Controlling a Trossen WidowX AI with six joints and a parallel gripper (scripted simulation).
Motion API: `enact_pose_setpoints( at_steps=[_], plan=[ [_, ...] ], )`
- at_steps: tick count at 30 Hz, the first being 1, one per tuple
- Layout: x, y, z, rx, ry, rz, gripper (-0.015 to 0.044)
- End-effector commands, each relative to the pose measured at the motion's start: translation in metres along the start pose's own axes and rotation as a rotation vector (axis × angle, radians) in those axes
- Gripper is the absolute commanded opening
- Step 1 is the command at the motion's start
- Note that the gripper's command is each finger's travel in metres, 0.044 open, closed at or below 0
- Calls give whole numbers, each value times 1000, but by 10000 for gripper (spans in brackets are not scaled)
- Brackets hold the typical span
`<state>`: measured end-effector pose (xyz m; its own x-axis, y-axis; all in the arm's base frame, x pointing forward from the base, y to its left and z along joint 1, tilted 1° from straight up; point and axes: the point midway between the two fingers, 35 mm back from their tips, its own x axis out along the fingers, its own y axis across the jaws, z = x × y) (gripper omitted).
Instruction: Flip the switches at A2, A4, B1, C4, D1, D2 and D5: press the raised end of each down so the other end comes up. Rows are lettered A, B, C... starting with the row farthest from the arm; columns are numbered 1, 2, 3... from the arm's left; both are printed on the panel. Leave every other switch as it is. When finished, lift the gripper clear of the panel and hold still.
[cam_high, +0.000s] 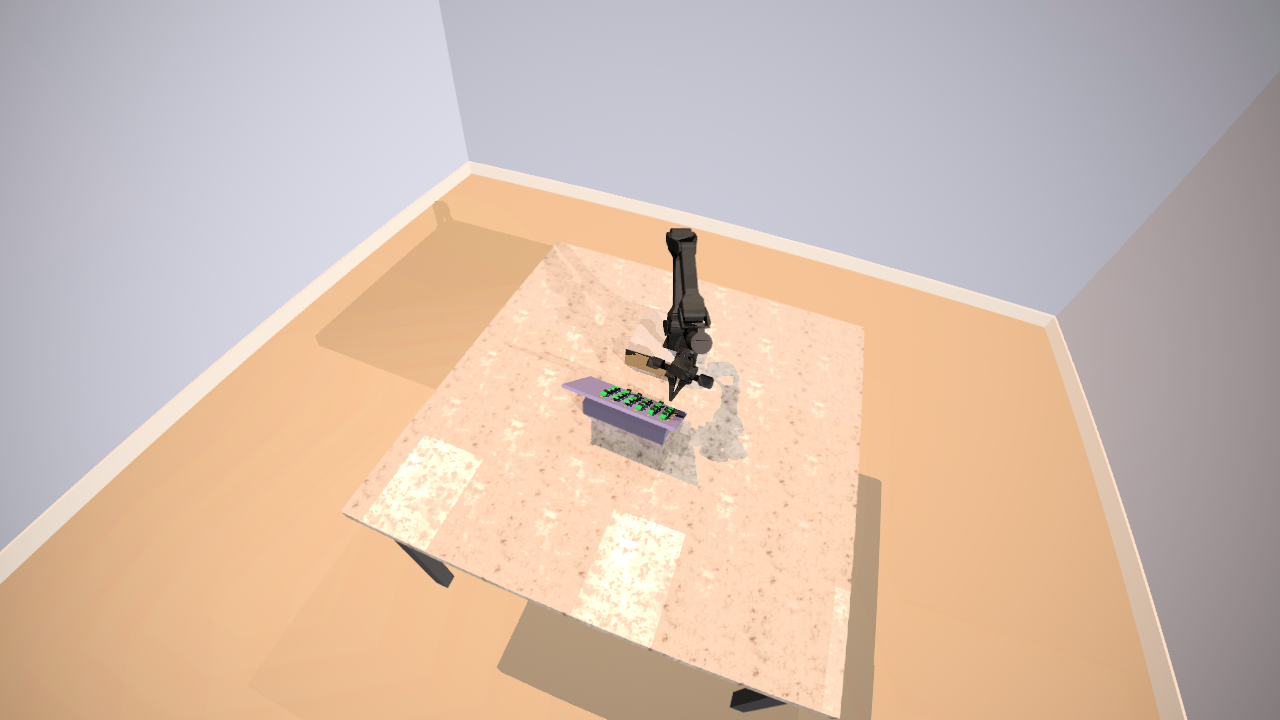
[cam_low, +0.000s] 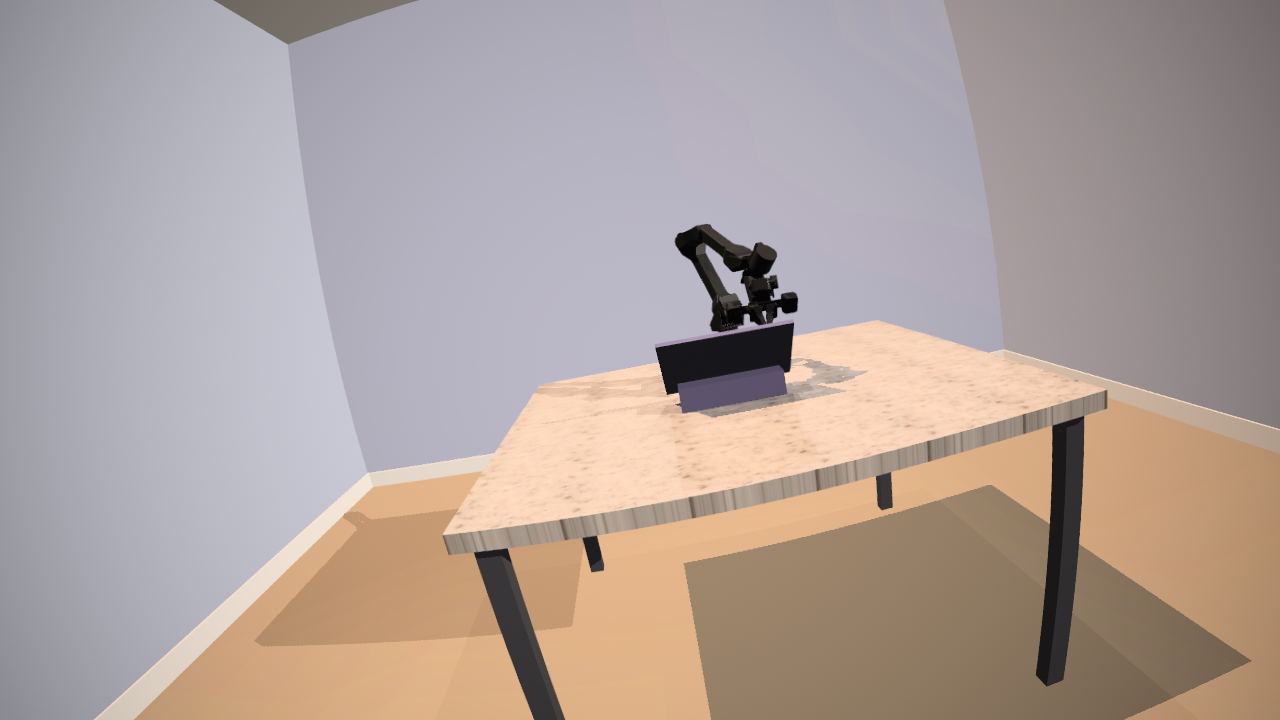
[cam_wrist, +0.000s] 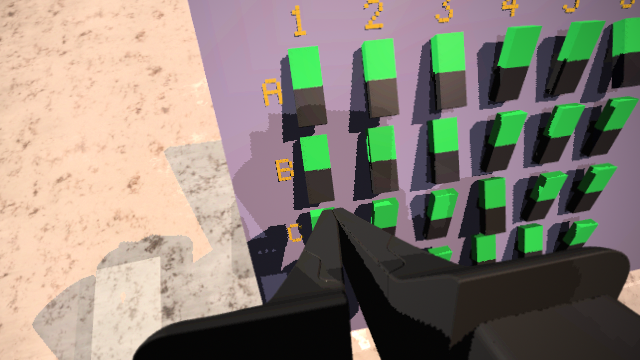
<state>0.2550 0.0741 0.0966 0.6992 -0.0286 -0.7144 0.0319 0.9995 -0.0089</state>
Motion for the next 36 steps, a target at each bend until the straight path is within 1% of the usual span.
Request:
enact_pose_setpoints(
  at_steps=[1,16,36],
  plan=[
    [5,1,1,-1,-7,4,0],
    [25,1,1,-1,-8,4,0],
    [26,1,1,-1,-8,4,0]
  ],
)
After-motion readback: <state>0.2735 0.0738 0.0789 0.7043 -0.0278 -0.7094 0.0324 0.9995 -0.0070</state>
